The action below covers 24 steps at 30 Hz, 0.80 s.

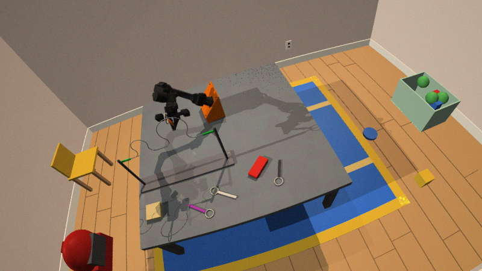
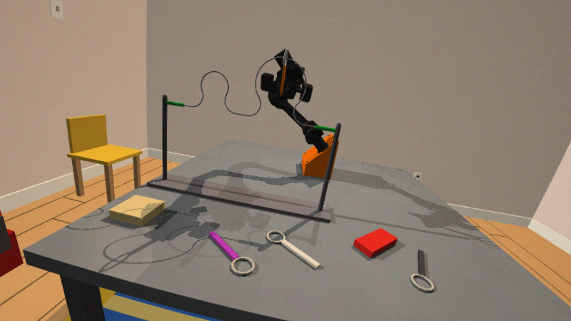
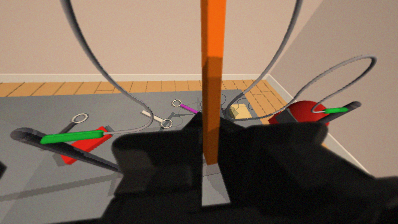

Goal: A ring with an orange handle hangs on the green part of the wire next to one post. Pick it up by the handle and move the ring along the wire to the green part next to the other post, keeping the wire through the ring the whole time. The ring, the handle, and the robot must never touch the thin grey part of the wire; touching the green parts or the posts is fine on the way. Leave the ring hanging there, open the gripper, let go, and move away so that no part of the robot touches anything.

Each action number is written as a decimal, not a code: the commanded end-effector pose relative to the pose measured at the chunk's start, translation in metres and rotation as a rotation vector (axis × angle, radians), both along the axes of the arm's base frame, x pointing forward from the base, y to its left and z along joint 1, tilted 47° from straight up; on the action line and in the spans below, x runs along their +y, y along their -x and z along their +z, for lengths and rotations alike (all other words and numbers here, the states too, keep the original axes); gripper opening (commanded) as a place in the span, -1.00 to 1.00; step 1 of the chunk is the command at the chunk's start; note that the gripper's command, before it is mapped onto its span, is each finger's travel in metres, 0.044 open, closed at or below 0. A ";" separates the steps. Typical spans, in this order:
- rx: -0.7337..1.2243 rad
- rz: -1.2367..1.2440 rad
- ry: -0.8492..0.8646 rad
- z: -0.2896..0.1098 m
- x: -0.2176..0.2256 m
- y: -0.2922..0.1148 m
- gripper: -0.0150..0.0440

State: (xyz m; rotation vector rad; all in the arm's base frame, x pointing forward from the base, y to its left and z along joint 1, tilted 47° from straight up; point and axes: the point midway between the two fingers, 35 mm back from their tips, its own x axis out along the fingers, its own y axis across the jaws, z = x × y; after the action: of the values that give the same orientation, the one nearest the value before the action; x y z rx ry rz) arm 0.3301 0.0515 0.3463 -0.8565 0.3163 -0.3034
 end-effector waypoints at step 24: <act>-0.026 -0.032 0.334 0.008 -0.006 0.001 -1.00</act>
State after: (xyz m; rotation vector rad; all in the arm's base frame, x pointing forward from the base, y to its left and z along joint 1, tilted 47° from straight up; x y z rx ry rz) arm 0.3298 0.0470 0.3532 -1.1362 0.2642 -0.3891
